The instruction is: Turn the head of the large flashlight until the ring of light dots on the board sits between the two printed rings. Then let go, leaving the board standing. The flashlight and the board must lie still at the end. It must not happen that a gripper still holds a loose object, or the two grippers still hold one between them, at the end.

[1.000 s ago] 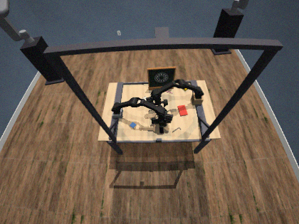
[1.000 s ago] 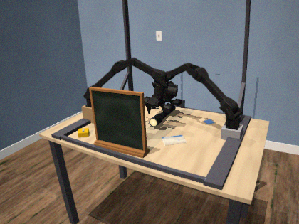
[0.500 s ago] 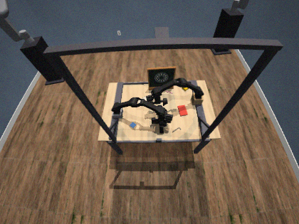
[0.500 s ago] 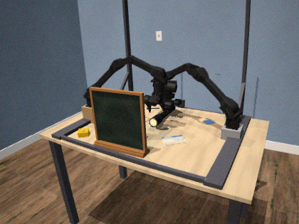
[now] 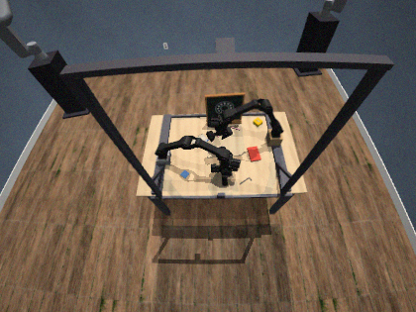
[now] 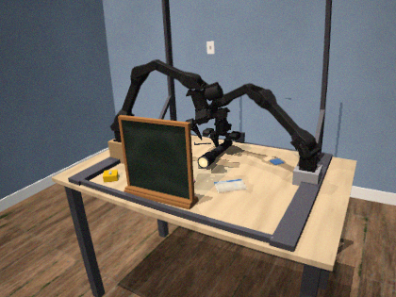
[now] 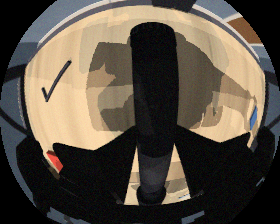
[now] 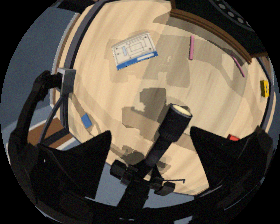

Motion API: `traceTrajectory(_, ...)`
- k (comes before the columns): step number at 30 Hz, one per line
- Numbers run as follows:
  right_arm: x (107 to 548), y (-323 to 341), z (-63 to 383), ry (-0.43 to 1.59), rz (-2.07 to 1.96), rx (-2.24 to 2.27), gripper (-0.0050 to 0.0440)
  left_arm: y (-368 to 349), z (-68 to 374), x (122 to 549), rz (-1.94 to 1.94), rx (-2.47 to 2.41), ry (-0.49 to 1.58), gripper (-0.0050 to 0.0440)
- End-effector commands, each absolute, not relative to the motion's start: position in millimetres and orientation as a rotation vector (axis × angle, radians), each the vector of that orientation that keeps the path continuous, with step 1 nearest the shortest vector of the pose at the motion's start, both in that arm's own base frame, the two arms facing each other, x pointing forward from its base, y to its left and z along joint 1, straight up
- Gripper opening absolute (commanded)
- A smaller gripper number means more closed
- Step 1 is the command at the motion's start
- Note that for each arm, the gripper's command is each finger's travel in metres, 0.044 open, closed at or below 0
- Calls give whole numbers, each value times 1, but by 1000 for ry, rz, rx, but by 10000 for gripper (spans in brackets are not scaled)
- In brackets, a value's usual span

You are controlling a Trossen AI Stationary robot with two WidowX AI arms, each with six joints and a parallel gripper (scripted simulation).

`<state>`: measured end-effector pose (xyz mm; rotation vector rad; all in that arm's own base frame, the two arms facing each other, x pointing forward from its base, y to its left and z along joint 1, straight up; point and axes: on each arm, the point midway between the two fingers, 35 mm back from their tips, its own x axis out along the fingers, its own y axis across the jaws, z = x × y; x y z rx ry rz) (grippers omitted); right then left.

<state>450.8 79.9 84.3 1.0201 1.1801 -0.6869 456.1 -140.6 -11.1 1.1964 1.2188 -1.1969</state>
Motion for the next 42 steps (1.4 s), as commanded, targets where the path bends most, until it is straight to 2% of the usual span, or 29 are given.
traceTrajectory(1, 451, 72, 111, 1099, -555, 967, 440, -142, 6, 462, -1178, 1208, 1179, 130)
traceTrajectory(2, 449, 69, 131, 1050, -506, 962, 440, -142, 6, 462, -1178, 1208, 1179, 130)
traceTrajectory(12, 436, 50, 190, 807, -240, 768, 440, -142, 6, 462, -1178, 1208, 1179, 130)
traceTrajectory(18, 427, 42, 209, 705, -164, 675, 440, -142, 6, 462, -1178, 1208, 1179, 130)
traceTrajectory(19, 421, 39, 227, 646, -136, 655, 440, -142, 6, 462, -1178, 1208, 1179, 130)
traceTrajectory(27, 391, 24, 270, 403, -30, 446, 440, -142, 6, 462, -1178, 1208, 1179, 130)
traceTrajectory(31, 382, 20, 280, 341, -14, 391, 440, -142, 6, 462, -1178, 1208, 1179, 130)
traceTrajectory(42, 325, 2, 322, 2, 5, 69, 440, -142, 6, 462, -1178, 1208, 1179, 130)
